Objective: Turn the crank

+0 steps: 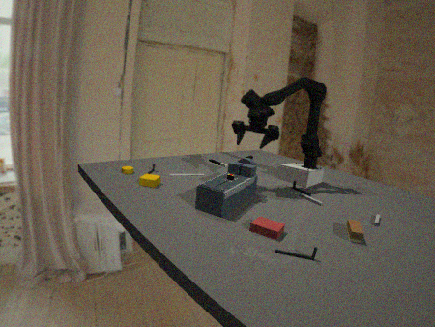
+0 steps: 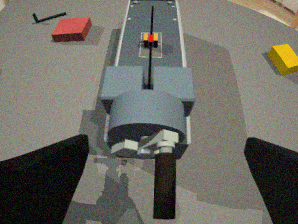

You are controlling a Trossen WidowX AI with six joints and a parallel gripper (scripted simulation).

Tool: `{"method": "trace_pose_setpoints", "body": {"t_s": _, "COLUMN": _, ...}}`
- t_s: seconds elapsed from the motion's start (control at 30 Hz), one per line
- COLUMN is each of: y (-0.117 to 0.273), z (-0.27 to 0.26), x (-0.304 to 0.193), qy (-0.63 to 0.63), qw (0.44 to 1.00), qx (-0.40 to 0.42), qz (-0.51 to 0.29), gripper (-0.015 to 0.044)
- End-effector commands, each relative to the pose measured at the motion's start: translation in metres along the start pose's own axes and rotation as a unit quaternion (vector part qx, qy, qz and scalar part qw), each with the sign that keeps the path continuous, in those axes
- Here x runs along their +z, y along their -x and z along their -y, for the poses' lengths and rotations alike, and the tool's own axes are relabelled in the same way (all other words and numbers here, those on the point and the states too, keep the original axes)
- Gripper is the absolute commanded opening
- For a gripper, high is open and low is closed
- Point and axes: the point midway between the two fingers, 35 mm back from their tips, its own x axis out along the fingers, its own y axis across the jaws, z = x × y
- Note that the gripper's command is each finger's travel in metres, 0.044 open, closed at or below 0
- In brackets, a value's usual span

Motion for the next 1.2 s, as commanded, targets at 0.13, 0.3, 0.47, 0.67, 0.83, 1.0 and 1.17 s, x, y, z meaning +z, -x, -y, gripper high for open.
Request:
{"method": "trace_pose_setpoints", "body": {"t_s": 0.13, "y": 0.015, "z": 0.0, "x": 0.027, "qy": -0.009, "qw": 1.0, "qx": -0.012, "qz": -0.003, "gripper": 0.044}}
{"method": "trace_pose_setpoints", "body": {"t_s": 0.3, "y": -0.006, "z": -0.002, "x": 0.051, "qy": -0.051, "qw": 0.997, "qx": -0.041, "qz": -0.031, "gripper": 0.044}}
{"method": "trace_pose_setpoints", "body": {"t_s": 0.47, "y": -0.027, "z": -0.009, "x": 0.076, "qy": -0.09, "qw": 0.992, "qx": -0.077, "qz": -0.047, "gripper": 0.044}}
{"method": "trace_pose_setpoints", "body": {"t_s": 0.67, "y": -0.052, "z": -0.025, "x": 0.108, "qy": -0.137, "qw": 0.982, "qx": -0.124, "qz": -0.05, "gripper": 0.044}}
{"method": "trace_pose_setpoints", "body": {"t_s": 0.83, "y": -0.062, "z": -0.03, "x": 0.113, "qy": -0.148, "qw": 0.978, "qx": -0.136, "qz": -0.048, "gripper": 0.044}}
{"method": "trace_pose_setpoints", "body": {"t_s": 1.0, "y": -0.086, "z": -0.03, "x": 0.091, "qy": -0.148, "qw": 0.978, "qx": -0.136, "qz": -0.048, "gripper": 0.044}}
{"method": "trace_pose_setpoints", "body": {"t_s": 1.17, "y": -0.096, "z": -0.03, "x": 0.079, "qy": -0.148, "qw": 0.978, "qx": -0.136, "qz": -0.048, "gripper": 0.044}}
